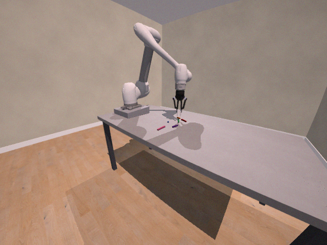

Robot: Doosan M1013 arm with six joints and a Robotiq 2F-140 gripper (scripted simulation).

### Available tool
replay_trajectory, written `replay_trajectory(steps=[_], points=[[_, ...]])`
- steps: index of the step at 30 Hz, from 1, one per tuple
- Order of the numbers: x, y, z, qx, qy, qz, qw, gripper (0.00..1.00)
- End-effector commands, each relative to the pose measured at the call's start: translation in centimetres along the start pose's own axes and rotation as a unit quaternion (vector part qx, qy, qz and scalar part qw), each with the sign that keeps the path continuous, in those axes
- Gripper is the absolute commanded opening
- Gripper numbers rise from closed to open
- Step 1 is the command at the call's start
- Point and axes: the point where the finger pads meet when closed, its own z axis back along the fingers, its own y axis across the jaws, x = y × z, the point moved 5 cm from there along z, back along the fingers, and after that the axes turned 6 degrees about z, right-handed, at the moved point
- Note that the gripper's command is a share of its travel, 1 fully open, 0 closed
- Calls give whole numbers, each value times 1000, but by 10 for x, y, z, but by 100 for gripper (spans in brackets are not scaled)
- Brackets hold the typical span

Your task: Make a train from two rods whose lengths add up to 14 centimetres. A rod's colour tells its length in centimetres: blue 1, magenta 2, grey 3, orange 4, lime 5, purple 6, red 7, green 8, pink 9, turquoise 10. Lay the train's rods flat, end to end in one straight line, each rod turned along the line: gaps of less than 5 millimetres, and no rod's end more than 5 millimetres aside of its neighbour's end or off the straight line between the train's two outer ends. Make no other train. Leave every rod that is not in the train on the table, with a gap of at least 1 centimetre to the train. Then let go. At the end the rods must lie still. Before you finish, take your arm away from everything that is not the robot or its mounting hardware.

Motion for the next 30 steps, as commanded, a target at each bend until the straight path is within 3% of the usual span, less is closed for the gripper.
replay_trajectory(steps=[1,30], points=[[0,0,-4,0,0,0,1000,15],[0,0,-33,0,0,0,1000,15]])
